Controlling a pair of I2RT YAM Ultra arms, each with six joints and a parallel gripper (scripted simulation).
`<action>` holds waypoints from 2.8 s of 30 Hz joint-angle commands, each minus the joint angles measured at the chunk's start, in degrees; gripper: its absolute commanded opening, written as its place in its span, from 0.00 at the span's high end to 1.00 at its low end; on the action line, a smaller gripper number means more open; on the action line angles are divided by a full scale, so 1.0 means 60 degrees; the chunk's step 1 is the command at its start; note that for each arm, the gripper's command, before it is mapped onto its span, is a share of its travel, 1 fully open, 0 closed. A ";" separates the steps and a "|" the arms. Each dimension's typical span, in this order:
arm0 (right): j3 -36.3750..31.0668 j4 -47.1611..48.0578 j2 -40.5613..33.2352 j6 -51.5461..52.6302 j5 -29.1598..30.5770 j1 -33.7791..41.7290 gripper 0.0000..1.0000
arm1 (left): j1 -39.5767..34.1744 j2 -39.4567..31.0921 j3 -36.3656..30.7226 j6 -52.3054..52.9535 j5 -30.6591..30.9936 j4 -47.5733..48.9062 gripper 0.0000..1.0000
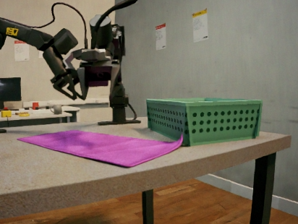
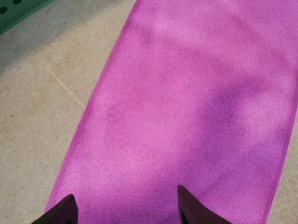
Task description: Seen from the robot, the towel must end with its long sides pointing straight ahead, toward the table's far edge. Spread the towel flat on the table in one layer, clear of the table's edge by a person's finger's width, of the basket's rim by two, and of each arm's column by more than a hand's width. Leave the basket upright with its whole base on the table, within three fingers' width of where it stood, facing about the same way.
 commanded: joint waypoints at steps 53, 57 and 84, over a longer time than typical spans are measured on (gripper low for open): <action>-0.0330 -0.0481 -0.0407 0.0451 0.0104 -0.0173 0.66 | -0.0123 -0.0509 -0.0476 0.0444 0.0198 -0.0494 0.66; -0.0753 -0.1199 -0.0681 0.1150 0.0137 -0.0404 0.66 | -0.0299 -0.1035 -0.1082 0.1226 0.0366 -0.1219 0.66; -0.3879 -0.2427 -0.2555 0.1739 -0.0548 -0.2624 0.66 | -0.2684 -0.3283 -0.4230 0.3984 -0.0213 -0.5115 0.66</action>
